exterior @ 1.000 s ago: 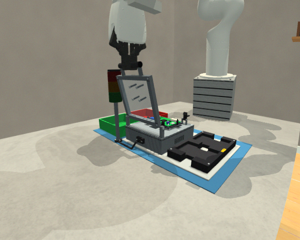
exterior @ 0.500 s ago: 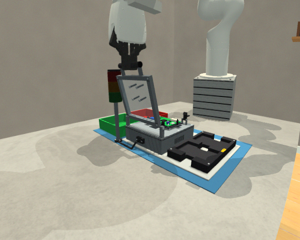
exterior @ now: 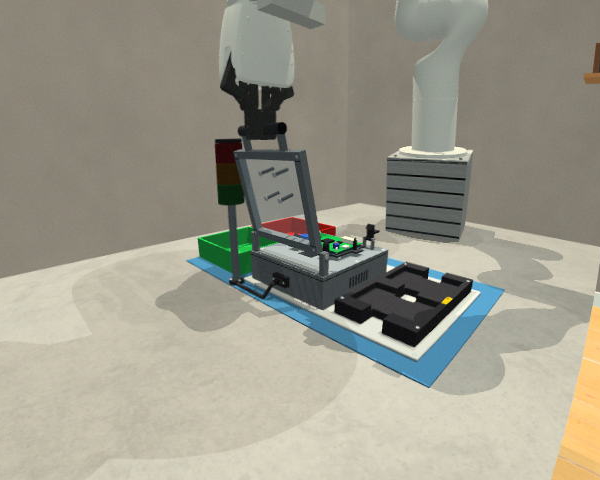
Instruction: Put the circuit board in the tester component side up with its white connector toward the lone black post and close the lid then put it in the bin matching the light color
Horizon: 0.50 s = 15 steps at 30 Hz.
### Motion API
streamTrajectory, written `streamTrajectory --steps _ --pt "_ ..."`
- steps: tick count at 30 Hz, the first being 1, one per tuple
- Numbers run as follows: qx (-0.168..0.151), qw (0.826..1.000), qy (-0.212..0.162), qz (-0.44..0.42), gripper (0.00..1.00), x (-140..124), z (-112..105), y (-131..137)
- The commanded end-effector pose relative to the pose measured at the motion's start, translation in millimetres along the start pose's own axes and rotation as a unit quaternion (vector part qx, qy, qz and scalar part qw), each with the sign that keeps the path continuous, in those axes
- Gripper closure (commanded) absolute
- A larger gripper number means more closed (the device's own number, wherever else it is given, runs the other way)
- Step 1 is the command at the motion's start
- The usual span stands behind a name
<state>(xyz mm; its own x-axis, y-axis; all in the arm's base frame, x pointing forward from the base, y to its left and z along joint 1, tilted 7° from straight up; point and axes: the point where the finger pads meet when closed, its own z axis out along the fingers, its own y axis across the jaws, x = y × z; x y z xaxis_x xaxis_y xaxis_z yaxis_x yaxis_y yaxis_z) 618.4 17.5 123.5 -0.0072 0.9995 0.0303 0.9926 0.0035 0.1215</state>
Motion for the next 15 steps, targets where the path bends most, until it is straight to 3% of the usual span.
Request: streamTrajectory --steps 1,15 --pt "0.000 1.000 0.000 0.000 1.00 0.0 -1.8 -3.6" --pt "0.000 1.000 0.000 0.000 1.00 0.0 -5.7 -30.7"
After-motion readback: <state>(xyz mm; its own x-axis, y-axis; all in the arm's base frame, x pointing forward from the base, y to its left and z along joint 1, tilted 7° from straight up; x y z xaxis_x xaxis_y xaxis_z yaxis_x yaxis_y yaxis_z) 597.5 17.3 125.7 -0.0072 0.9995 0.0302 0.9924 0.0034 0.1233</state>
